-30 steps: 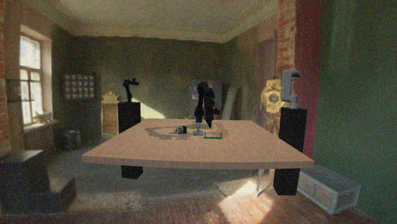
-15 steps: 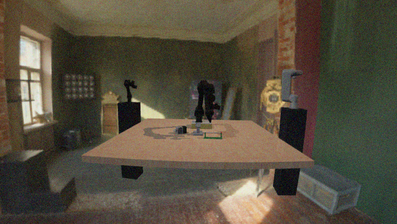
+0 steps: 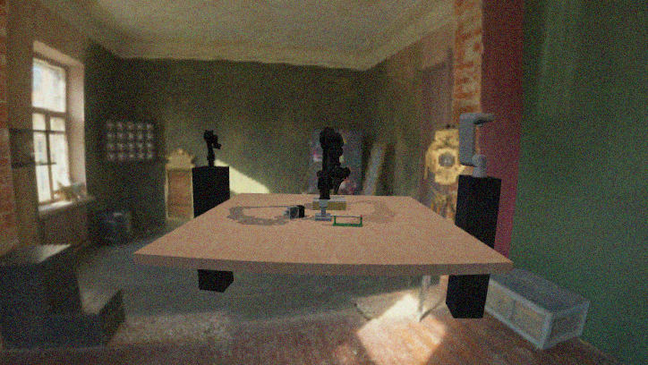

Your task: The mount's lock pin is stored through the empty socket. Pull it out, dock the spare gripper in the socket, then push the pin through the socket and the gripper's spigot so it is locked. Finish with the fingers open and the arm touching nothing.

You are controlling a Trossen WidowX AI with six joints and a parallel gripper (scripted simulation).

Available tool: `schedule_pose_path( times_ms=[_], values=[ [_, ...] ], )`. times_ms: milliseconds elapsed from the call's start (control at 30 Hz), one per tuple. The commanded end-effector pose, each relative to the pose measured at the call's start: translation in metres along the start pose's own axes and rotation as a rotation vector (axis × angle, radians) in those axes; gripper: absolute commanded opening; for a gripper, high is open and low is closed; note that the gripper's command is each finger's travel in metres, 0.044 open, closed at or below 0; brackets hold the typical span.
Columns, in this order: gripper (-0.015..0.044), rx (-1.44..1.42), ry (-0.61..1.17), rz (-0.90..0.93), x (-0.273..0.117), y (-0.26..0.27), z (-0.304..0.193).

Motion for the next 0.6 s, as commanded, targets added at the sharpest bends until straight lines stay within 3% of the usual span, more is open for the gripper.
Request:
schedule_pose_path(
  times_ms=[0,300,567],
  values=[
    [0.0440,0.254,0.017,-0.145,0.001,0.002,-0.026],
    [0.0440,0.938,-0.058,-0.520,0.012,0.023,-0.094],
    [0.0440,1.544,-0.268,-0.861,0.027,0.063,-0.153]
  ],
)
Point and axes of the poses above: the point midway between the two fingers, 35 mm back from their tips, its own x axis out along the fingers, its own y axis across the jaws, z = x × y, the point moved 10 cm from there along -x, back along the fingers, and after that the axes turned 1 degree about x, right-handed, at the moved point
